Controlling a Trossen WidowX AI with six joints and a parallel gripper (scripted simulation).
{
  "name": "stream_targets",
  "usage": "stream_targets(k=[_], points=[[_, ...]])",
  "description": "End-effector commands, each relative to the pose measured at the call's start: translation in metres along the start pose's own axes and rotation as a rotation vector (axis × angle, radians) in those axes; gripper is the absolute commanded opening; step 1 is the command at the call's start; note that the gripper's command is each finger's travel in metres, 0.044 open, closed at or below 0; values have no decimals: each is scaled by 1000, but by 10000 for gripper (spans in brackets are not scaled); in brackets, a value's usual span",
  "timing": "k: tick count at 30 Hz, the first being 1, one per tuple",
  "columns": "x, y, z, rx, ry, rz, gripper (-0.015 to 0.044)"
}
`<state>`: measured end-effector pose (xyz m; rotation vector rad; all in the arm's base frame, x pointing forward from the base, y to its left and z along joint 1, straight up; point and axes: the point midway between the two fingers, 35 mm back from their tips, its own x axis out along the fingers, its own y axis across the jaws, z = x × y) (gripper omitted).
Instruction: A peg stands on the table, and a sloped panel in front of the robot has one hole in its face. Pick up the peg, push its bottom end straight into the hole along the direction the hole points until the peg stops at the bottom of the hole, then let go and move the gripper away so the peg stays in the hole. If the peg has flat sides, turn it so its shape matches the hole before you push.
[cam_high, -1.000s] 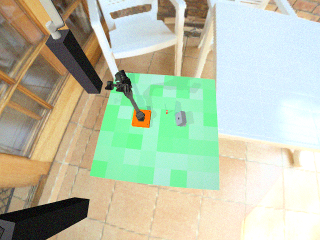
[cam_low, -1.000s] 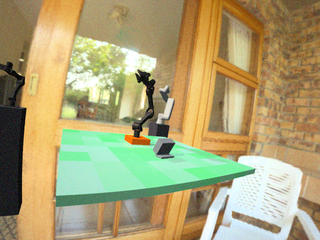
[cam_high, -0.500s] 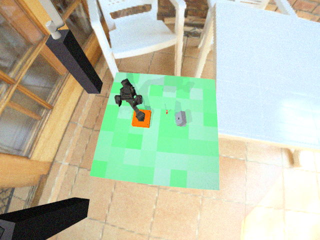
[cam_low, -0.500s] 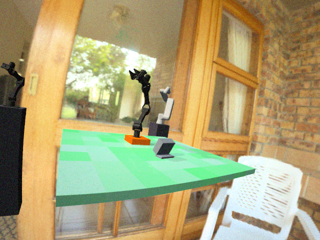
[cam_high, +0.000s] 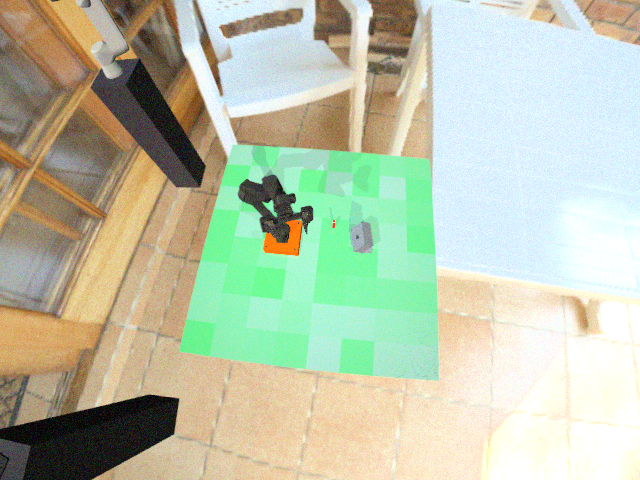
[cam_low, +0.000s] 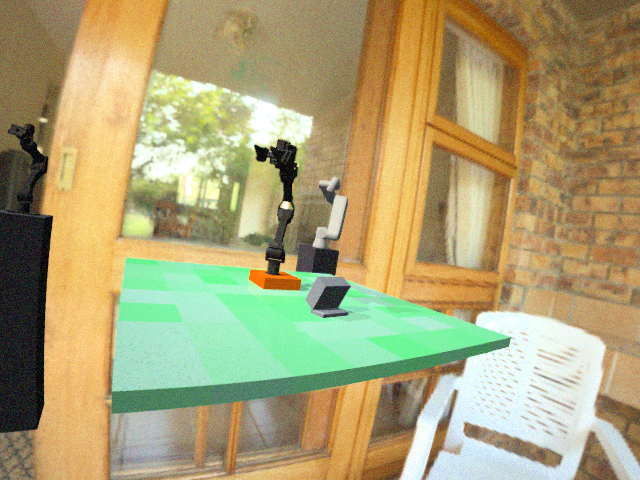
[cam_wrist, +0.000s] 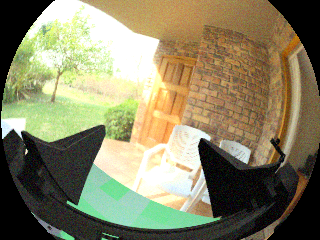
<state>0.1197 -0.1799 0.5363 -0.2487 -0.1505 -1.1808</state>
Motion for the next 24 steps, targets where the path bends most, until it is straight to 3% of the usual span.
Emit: stream_targets(k=[1,13,24], points=[[12,33,-22,7,68,104,440],[18,122,-78,-2,256,369,440],[-6,200,-136,-50,464,606,440]])
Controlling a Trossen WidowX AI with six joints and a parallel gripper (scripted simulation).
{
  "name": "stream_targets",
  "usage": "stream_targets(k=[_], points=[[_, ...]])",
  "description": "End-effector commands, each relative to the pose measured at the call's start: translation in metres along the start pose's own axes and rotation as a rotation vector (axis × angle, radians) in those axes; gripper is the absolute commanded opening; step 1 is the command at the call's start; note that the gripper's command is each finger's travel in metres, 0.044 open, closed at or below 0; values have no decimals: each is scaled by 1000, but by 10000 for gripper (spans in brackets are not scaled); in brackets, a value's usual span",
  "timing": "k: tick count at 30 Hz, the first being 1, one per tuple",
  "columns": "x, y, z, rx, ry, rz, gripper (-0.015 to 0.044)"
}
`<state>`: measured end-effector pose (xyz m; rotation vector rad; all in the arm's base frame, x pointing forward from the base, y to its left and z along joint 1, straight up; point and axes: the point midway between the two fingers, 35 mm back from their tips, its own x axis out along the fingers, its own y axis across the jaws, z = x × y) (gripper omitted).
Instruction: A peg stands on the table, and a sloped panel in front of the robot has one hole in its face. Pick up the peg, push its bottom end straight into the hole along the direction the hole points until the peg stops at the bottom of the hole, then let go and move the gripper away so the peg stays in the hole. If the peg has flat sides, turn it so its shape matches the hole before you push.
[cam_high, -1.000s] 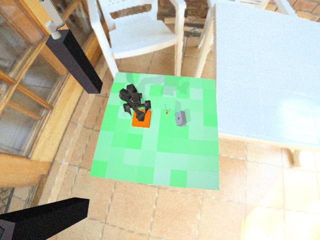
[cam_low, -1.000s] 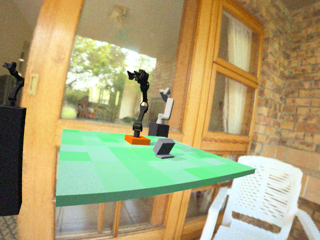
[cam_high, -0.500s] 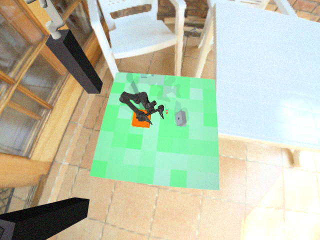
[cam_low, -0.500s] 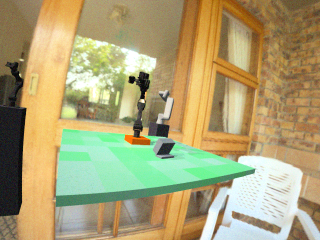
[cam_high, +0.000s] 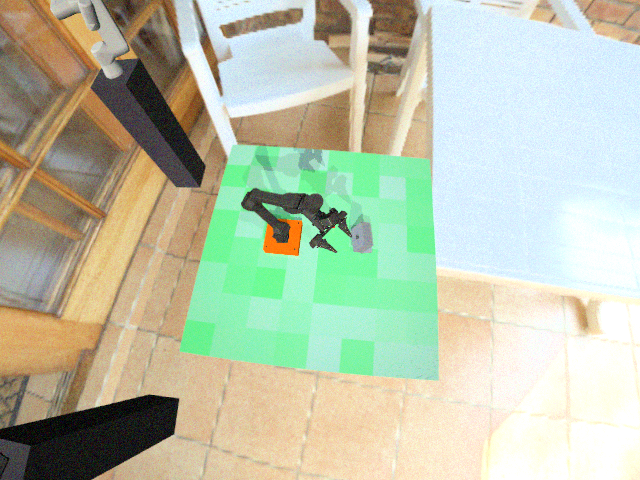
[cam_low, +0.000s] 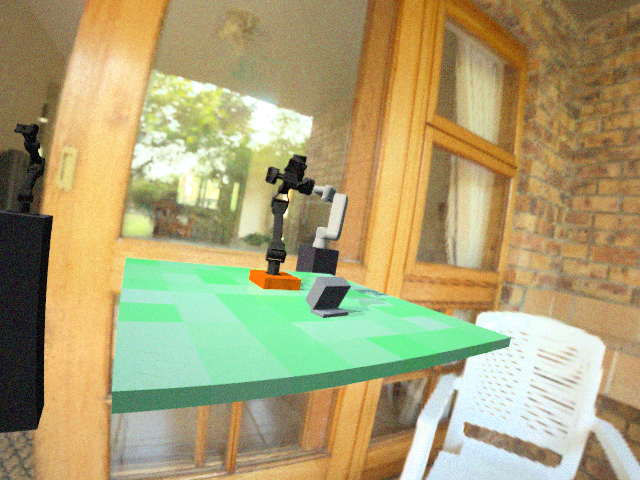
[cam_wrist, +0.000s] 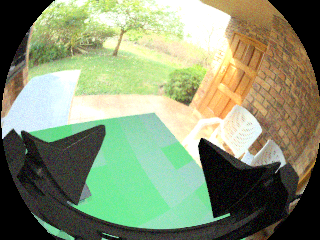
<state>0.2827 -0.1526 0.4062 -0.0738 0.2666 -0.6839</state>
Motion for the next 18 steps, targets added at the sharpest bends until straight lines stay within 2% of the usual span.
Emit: stream_targets(k=[1,18], points=[[13,31,-23,-14,89,90,440],[18,134,-108,-87,406,353,440]])
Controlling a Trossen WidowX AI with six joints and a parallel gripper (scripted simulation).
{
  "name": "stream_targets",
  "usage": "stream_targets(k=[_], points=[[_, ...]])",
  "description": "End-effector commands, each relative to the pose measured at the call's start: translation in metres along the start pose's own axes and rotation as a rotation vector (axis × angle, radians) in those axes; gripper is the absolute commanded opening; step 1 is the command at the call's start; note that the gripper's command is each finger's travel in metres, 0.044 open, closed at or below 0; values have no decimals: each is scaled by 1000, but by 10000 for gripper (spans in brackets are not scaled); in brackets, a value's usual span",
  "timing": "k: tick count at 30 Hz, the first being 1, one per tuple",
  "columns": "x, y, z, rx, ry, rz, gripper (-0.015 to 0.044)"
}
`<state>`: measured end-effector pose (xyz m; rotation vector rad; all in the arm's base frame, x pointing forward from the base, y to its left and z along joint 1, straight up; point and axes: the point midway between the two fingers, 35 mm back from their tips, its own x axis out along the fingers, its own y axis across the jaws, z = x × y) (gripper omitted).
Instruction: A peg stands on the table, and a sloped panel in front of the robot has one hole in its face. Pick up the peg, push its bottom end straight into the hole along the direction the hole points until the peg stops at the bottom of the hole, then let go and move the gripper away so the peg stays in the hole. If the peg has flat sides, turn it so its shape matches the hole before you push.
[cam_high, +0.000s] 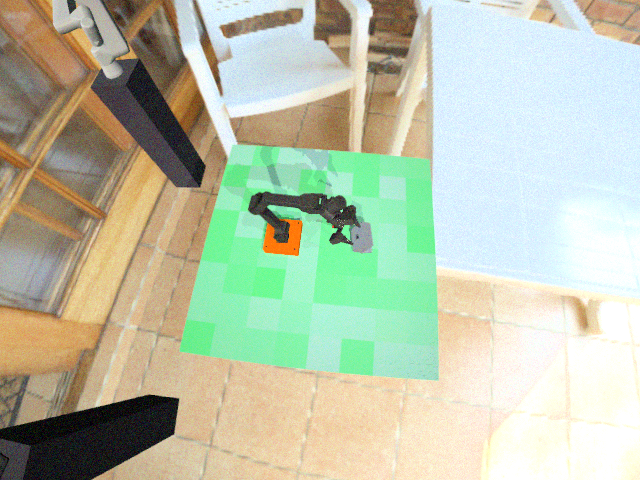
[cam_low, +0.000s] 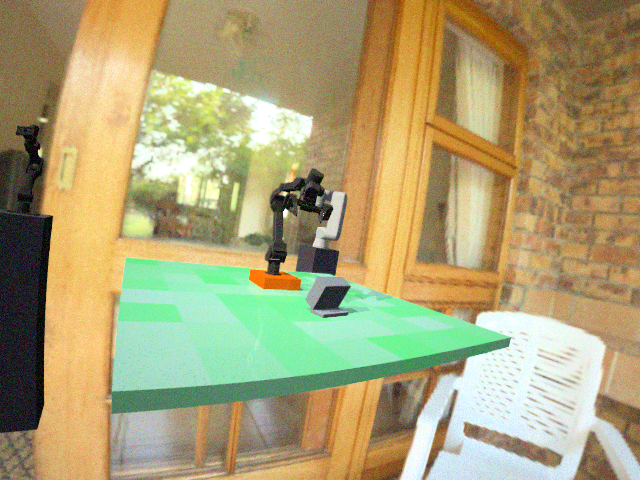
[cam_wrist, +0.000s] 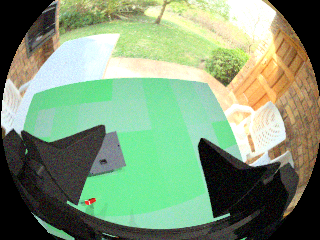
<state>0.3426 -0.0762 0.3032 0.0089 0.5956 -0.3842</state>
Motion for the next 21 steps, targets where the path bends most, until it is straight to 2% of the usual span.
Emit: stream_targets(k=[1,11,21], points=[[16,28,-26,-16,111,68,440],[33,85,-86,-60,359,184,440],[32,130,-152,-116,619,248,440]])
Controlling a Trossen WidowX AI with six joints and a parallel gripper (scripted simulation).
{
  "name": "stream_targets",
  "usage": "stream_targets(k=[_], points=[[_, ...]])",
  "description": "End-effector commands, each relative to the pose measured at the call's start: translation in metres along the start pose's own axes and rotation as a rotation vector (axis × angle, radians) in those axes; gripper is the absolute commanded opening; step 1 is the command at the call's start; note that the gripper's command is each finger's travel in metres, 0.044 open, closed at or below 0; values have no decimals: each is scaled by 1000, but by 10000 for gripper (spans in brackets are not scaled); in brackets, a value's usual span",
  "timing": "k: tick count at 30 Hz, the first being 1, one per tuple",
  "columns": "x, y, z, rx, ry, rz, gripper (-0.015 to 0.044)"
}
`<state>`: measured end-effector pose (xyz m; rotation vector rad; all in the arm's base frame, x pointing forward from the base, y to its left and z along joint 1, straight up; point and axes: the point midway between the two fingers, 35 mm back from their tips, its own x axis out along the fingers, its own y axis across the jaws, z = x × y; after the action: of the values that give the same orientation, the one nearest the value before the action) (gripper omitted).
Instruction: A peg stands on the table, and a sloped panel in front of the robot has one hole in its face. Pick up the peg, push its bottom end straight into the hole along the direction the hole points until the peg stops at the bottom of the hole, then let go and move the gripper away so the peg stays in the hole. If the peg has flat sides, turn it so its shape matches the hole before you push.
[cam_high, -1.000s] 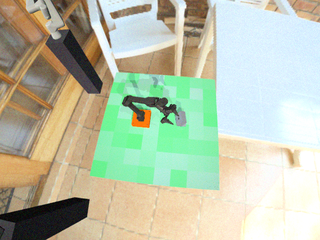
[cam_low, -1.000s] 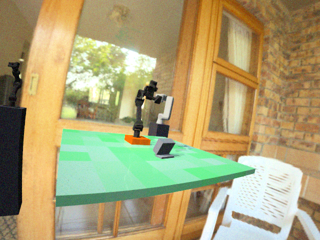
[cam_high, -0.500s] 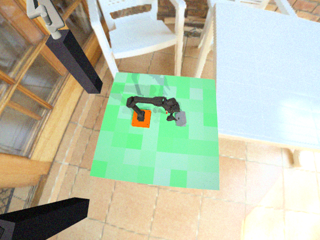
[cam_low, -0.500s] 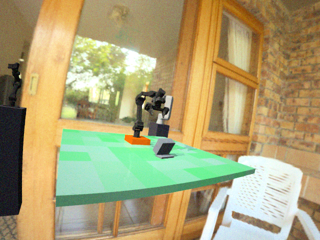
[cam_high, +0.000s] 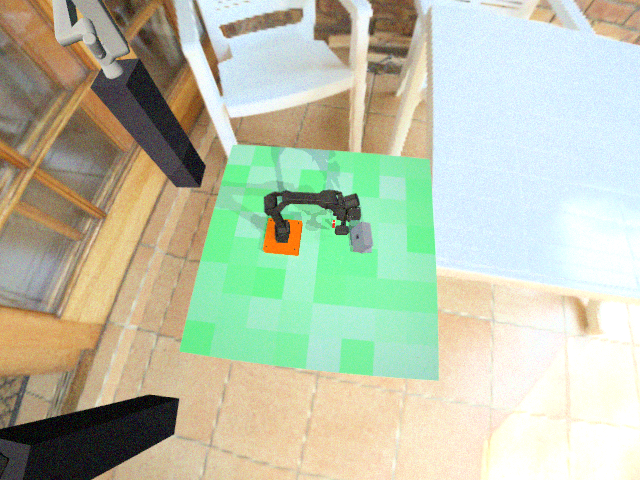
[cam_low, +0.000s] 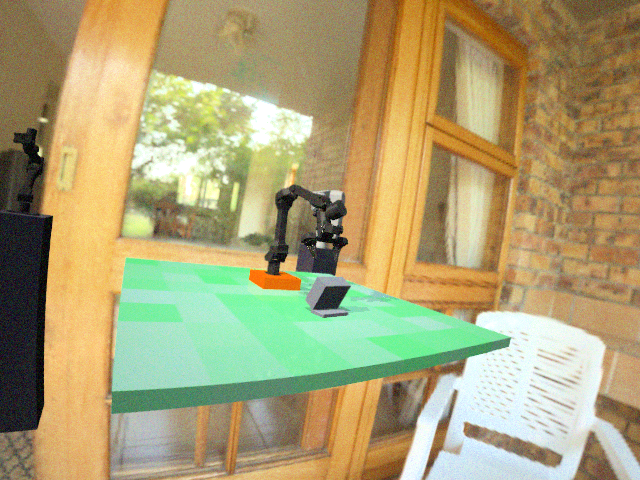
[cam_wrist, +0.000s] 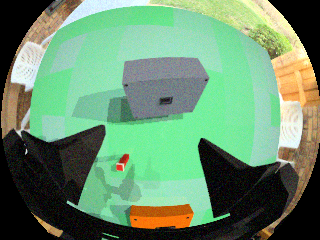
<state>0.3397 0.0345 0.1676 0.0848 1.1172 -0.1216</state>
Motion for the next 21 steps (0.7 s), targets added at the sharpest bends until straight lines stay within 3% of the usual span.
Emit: stream_targets(k=[1,12,21], points=[[17,19,-26,-14,124,21,440],[41,52,-94,-54,411,20,440],[43,53,-99,-56,427,17,440]])
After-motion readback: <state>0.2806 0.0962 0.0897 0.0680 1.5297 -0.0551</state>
